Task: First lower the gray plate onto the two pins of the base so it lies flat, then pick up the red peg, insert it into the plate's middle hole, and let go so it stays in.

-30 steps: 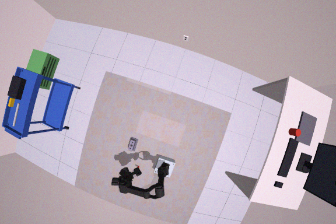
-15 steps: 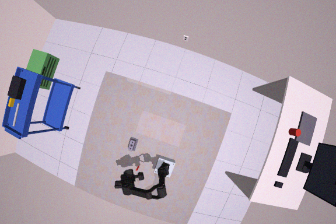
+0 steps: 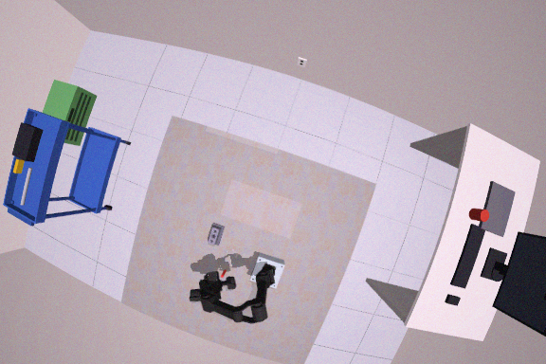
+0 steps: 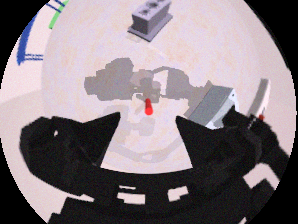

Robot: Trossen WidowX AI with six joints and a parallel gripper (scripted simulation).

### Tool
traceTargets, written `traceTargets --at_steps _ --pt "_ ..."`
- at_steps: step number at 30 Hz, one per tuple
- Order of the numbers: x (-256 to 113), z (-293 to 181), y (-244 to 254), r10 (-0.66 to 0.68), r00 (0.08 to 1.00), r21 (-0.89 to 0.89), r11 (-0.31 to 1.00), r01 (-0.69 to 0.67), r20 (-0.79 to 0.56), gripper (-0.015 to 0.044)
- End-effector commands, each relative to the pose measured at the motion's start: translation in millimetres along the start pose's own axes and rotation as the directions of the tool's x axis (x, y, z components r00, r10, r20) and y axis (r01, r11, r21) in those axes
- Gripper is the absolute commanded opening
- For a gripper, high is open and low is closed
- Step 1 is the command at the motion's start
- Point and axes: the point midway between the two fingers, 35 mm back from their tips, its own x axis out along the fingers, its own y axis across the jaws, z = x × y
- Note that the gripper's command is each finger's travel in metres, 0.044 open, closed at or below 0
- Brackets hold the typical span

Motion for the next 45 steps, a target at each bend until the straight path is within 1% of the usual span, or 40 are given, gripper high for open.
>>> traceTargets --at_steps 1,33,45 --pt "7.0 -0.2 -0.7 -0.006 1.000 0.004 1.000 0.006 -0.003 0.0440" --pt "56.7 0.3 -1.8 -0.006 1.000 0.004 1.000 0.006 -0.003 0.0440" --pt "56.7 0.3 -1.8 -0.006 1.000 0.004 1.000 0.006 -0.003 0.0125"
